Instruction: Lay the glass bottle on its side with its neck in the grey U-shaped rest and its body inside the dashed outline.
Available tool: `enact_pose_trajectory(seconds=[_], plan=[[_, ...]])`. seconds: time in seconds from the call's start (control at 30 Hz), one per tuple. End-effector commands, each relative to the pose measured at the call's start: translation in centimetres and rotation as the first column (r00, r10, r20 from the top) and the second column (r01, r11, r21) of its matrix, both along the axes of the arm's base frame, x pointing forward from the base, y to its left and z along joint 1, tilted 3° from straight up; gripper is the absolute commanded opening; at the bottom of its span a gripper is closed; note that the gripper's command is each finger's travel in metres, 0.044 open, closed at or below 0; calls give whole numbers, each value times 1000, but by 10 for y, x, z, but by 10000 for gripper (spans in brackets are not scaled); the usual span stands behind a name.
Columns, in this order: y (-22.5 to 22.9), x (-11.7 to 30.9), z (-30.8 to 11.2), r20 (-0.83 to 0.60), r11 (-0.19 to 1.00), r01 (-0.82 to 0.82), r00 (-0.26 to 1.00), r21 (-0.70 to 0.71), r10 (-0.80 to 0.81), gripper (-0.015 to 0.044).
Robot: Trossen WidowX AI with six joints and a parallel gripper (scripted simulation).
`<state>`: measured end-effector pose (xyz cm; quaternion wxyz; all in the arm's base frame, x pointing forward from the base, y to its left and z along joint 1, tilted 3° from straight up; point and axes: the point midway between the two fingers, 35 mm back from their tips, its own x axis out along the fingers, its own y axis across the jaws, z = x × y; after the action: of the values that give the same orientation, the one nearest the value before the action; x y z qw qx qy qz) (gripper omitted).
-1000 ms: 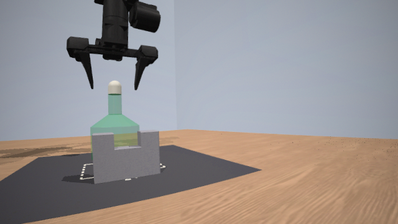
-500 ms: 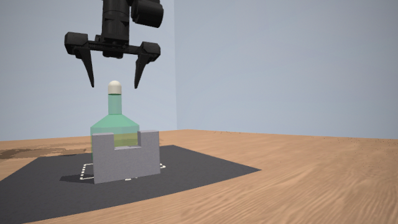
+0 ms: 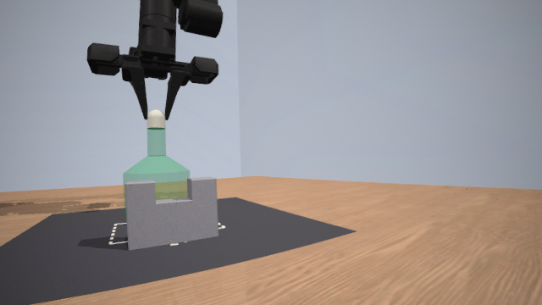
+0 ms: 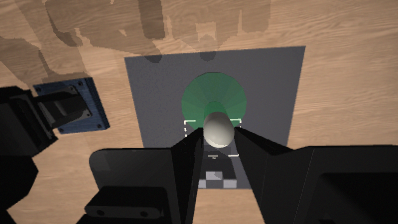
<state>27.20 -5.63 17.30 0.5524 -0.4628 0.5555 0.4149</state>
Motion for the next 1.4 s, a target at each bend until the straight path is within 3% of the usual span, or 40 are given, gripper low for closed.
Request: enact_pose_trajectory(seconds=[0.0,1.37], plan=[[1,0,0,1,1000,-4,1000,5,4,106],[-22,-5,7,7,999,-16,1000,42,16,106]])
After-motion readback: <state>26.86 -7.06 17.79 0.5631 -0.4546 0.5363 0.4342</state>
